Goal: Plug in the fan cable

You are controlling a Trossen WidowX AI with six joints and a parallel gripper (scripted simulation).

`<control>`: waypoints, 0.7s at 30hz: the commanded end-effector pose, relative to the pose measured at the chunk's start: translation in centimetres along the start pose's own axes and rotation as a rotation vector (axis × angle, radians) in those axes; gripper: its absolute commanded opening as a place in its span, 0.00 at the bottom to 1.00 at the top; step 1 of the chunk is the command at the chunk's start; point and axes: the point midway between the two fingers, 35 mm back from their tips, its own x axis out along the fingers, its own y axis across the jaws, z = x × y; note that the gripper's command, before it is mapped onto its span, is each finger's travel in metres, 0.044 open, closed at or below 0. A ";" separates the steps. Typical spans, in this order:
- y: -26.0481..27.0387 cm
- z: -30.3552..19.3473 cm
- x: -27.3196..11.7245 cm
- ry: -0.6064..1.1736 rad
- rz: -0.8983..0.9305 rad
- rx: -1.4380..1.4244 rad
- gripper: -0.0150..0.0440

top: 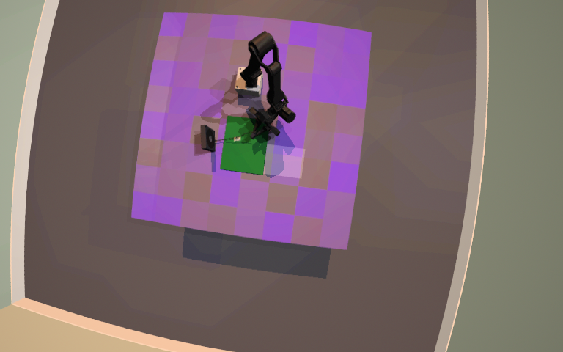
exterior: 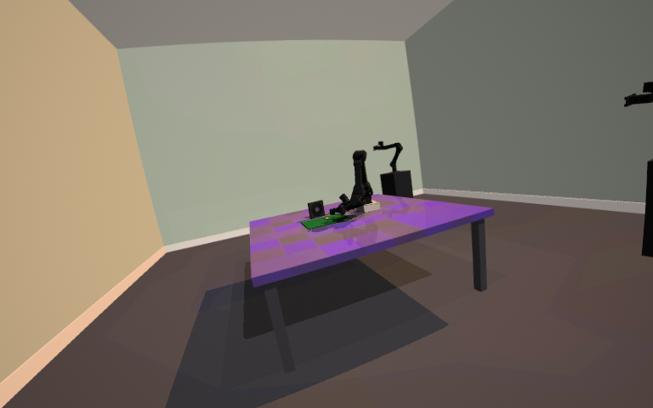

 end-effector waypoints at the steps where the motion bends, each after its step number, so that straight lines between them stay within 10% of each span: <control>1: -0.1 -0.4 0.1 -0.004 -0.004 -0.003 0.25; 21: -0.1 -2.1 0.4 -0.004 -0.004 -0.004 0.25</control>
